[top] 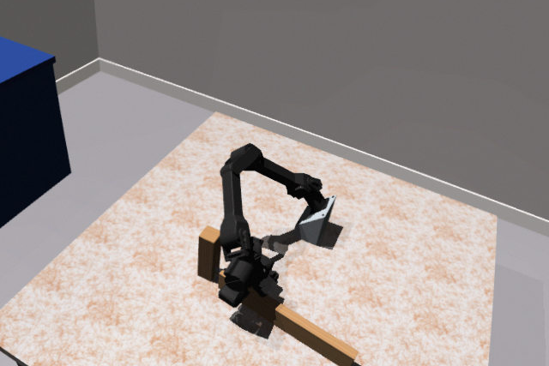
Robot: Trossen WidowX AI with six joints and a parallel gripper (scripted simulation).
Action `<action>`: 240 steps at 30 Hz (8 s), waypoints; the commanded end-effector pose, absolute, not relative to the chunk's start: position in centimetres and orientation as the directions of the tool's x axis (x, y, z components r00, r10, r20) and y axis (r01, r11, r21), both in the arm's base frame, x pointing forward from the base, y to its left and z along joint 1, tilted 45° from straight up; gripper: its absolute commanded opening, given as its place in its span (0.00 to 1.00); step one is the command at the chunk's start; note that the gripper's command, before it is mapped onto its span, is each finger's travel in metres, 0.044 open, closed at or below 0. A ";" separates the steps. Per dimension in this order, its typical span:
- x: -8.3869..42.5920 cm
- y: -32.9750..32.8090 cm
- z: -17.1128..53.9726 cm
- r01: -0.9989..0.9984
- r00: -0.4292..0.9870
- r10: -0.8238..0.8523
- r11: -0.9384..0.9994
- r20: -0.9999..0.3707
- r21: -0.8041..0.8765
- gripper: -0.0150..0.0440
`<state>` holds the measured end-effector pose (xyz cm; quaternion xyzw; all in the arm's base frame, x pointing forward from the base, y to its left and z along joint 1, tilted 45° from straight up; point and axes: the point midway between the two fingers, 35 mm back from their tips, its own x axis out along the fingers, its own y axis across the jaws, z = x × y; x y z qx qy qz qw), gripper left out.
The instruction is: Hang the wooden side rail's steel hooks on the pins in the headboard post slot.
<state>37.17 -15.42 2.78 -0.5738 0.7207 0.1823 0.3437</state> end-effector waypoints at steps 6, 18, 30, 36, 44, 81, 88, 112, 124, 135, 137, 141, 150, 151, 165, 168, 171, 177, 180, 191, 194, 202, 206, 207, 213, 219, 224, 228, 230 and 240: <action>37.1 -15.4 2.8 -0.956 -0.105 -0.704 0.267 -0.702 -0.125 0.25; 36.4 -15.3 2.7 -0.979 -0.105 -0.704 0.197 -0.702 -0.050 0.25; 35.8 -15.2 2.7 -0.988 -0.106 -0.704 0.153 -0.703 -0.005 0.25; 35.5 -15.1 2.7 -0.988 -0.106 -0.704 0.153 -0.703 -0.005 0.25; 35.2 -15.1 2.7 -0.988 -0.106 -0.704 0.153 -0.703 -0.005 0.25; 34.0 -14.9 2.7 -0.987 -0.103 -0.703 0.163 -0.703 -0.018 0.25; 34.0 -14.9 2.7 -0.987 -0.103 -0.703 0.163 -0.703 -0.018 0.25; 34.0 -14.7 3.0 -0.988 -0.106 -0.704 0.153 -0.703 -0.004 0.25; 34.0 -14.5 3.1 -0.988 -0.106 -0.704 0.153 -0.703 -0.004 0.25; 34.0 -14.4 3.2 -0.988 -0.106 -0.703 0.153 -0.703 -0.004 0.25; 34.0 -14.4 3.3 -0.988 -0.106 -0.703 0.153 -0.703 -0.004 0.25; 34.1 -14.3 3.3 -0.988 -0.106 -0.703 0.153 -0.703 -0.004 0.25; 34.1 -14.2 3.4 -0.988 -0.106 -0.703 0.153 -0.703 -0.004 0.25; 34.1 -14.2 3.4 -0.988 -0.106 -0.703 0.153 -0.703 -0.004 0.25; 34.1 -14.1 3.6 -0.988 -0.106 -0.703 0.153 -0.703 -0.004 0.25; 34.1 -14.0 3.6 -0.988 -0.106 -0.703 0.153 -0.703 -0.004 0.25; 34.1 -14.0 3.7 -0.988 -0.106 -0.703 0.153 -0.703 -0.004 0.25; 34.1 -13.9 3.7 -0.988 -0.106 -0.703 0.153 -0.703 -0.004 0.25; 34.1 -13.9 3.8 -0.988 -0.106 -0.703 0.153 -0.703 -0.004 0.25; 34.1 -13.7 3.9 -0.988 -0.106 -0.703 0.153 -0.703 -0.004 0.25; 34.1 -13.7 3.9 -0.988 -0.106 -0.703 0.153 -0.703 -0.004 0.25; 34.2 -13.6 4.0 -0.988 -0.106 -0.703 0.153 -0.703 -0.004 0.25; 34.2 -13.6 4.1 -0.988 -0.106 -0.703 0.153 -0.703 -0.004 0.25; 34.2 -13.6 4.1 -0.988 -0.106 -0.703 0.153 -0.703 -0.004 0.25; 34.2 -13.5 4.2 -0.988 -0.106 -0.703 0.153 -0.703 -0.004 0.25; 34.2 -13.4 4.2 -0.988 -0.106 -0.703 0.153 -0.703 -0.004 0.25; 34.2 -13.4 4.3 -0.988 -0.106 -0.703 0.153 -0.703 -0.004 0.25; 34.2 -13.3 4.3 -0.988 -0.106 -0.703 0.153 -0.703 -0.004 0.25; 34.2 -13.3 4.4 -0.988 -0.106 -0.703 0.153 -0.703 -0.004 0.25; 34.2 -13.2 4.5 -0.988 -0.106 -0.703 0.153 -0.703 -0.004 0.25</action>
